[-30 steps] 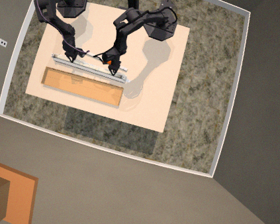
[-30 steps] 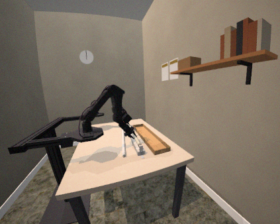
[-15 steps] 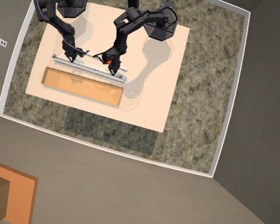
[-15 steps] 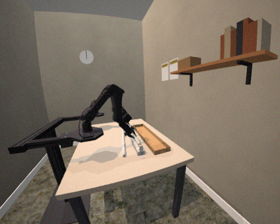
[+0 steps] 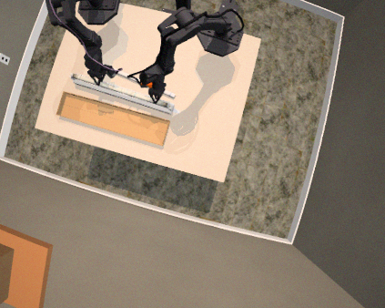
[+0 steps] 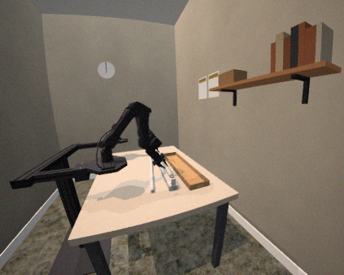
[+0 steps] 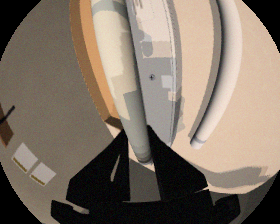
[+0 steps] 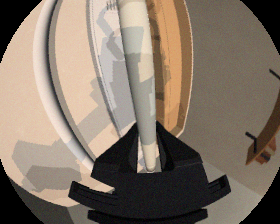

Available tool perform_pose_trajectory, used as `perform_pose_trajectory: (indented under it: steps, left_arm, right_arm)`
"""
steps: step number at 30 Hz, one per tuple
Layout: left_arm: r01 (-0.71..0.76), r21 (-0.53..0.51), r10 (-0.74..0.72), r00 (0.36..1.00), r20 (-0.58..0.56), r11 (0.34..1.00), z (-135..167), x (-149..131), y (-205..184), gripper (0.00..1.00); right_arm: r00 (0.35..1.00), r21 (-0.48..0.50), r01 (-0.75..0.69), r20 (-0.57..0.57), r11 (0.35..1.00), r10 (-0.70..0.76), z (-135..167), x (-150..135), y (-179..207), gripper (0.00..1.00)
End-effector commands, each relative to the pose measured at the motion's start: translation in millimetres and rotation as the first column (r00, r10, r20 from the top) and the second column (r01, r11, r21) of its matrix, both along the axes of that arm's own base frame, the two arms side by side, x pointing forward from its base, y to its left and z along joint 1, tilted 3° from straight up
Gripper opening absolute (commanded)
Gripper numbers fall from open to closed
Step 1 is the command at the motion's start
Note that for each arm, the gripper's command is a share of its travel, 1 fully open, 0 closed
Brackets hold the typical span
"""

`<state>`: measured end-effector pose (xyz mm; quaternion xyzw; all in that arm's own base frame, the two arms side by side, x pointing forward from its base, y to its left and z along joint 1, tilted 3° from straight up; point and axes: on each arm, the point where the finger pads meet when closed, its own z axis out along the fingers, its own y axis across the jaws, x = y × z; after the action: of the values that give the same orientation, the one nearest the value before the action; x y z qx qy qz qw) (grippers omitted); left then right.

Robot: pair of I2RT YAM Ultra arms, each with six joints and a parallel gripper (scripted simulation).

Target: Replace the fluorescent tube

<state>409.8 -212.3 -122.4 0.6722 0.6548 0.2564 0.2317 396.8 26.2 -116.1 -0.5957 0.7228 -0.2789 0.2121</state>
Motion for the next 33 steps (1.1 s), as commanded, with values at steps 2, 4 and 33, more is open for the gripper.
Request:
perform_pose_trajectory:
  steps: [2,4,33]
  left_arm:
    - [-0.002,-0.008,0.002,1.000,0.017,1.000,14.3,2.8,-3.5,0.11]
    - [0.007,-0.005,-0.007,1.000,0.020,1.000,16.8,-0.1,-8.3,0.11]
    - [0.025,-0.030,-0.025,0.999,0.026,0.999,39.9,3.2,-17.4,0.11]
  right_arm:
    - [0.999,0.014,0.004,0.036,1.000,-0.004,16.8,10.8,4.0,0.11]
    - [0.999,0.011,-0.006,0.036,1.000,0.005,19.0,9.9,8.3,0.11]
    - [0.998,0.022,-0.016,0.060,1.000,0.015,41.0,9.9,10.2,0.11]
